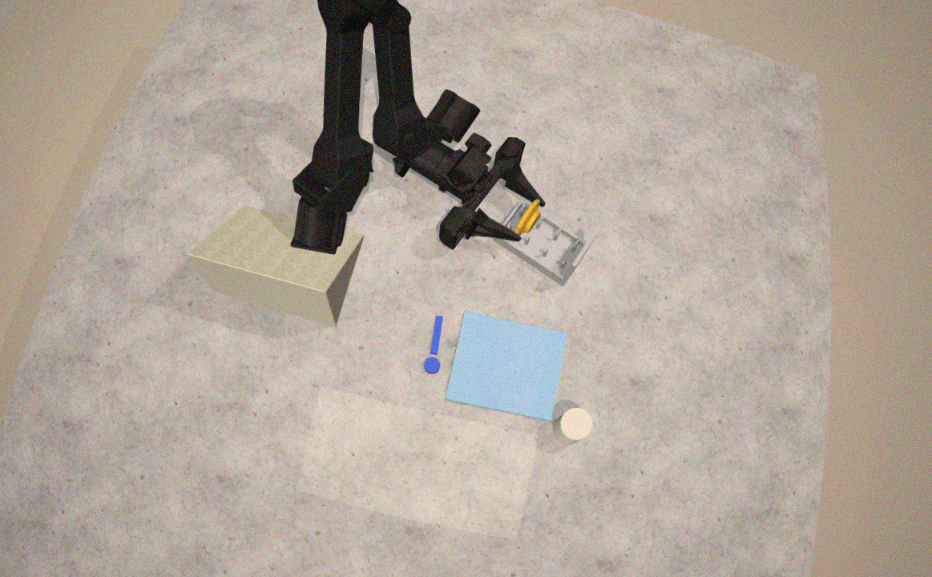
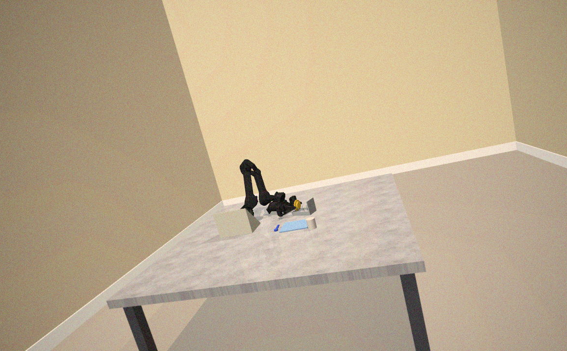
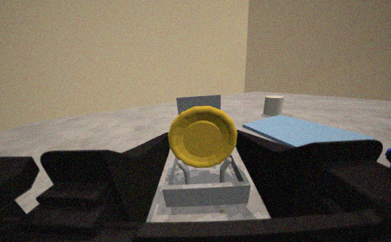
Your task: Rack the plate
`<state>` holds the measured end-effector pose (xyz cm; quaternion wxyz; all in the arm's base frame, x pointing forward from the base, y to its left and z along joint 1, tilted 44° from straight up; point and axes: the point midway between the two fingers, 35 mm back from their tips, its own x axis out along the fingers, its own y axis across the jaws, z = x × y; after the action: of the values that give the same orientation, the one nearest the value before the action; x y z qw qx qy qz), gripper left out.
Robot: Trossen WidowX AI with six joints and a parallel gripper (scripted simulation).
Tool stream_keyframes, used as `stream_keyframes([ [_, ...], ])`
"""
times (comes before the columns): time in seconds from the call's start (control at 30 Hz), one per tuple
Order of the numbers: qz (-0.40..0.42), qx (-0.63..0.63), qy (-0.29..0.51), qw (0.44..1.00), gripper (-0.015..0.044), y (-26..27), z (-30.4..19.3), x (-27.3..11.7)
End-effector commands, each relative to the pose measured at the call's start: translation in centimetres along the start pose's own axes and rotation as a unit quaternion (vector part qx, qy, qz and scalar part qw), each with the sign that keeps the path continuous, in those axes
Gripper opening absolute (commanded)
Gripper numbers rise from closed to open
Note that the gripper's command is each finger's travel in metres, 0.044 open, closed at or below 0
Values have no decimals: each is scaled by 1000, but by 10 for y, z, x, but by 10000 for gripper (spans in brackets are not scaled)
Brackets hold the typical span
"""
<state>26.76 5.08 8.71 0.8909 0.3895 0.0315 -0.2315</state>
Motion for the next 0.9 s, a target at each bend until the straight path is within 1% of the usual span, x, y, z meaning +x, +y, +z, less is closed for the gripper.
stream_keyframes([
  [0.0,0,0,0,1000,394,0,0,0],
  [0.27,-2,-1,1,1000,400,1,4,2],
  [0.43,-8,-3,5,1000,400,9,41,10],
  [0.7,-1,-15,-1,1000,400,10,114,12],
  [0.87,-1,-19,-1,1000,400,9,120,11],
])
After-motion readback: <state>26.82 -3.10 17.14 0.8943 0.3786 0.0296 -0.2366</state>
